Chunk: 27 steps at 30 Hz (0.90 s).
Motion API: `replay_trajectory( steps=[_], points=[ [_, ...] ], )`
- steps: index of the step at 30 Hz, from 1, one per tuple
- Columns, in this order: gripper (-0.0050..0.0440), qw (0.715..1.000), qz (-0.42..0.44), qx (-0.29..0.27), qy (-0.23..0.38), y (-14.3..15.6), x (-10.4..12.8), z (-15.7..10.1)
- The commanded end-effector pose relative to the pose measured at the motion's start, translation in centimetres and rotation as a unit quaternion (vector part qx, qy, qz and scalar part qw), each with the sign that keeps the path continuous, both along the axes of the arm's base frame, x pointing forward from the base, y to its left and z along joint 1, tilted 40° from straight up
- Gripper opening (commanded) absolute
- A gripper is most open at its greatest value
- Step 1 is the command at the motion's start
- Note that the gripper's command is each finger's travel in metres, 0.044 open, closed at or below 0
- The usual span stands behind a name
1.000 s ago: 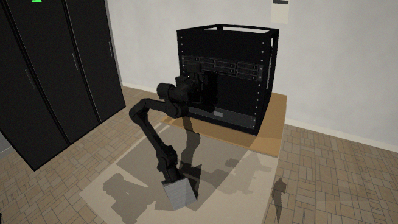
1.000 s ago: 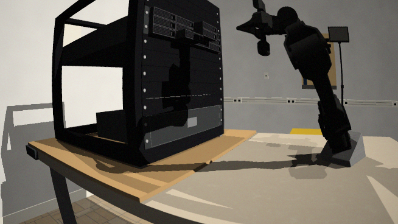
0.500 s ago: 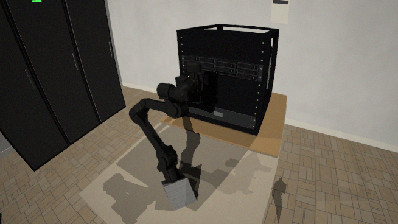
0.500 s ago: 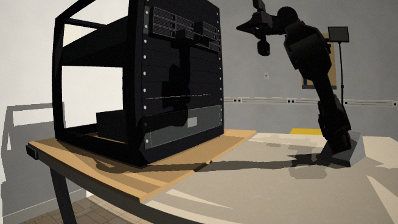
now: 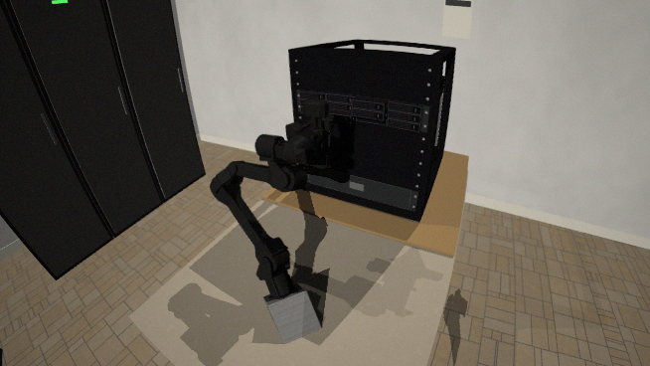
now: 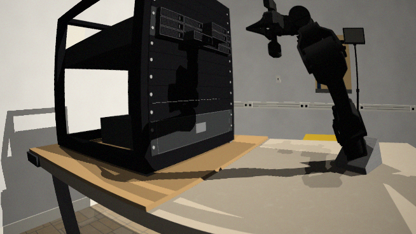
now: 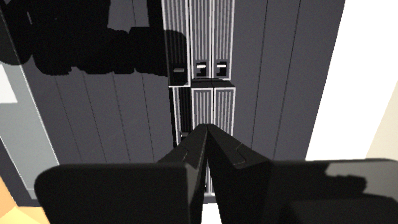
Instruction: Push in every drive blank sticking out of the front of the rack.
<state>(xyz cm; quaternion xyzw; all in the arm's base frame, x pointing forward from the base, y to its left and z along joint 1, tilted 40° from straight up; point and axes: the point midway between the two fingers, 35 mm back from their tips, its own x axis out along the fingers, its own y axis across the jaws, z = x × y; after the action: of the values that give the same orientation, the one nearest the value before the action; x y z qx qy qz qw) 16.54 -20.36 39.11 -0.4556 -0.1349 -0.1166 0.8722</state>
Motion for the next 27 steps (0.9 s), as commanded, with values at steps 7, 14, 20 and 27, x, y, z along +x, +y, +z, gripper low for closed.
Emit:
replay_trajectory(
  steps=[7, 14, 20, 27],
  points=[
    [-0.0050, 1.000, 0.001, -0.006, -0.002, 1.2, 0.4, 1.9],
    [-0.0050, 1.000, 0.001, -0.006, -0.002, 2.8, 1.0, 4.0],
    [-0.0050, 1.000, 0.001, -0.006, -0.002, 4.0, 1.4, 5.5],
    [-0.0050, 1.000, 0.001, -0.006, -0.002, 6.3, 2.2, 8.3]
  ],
)
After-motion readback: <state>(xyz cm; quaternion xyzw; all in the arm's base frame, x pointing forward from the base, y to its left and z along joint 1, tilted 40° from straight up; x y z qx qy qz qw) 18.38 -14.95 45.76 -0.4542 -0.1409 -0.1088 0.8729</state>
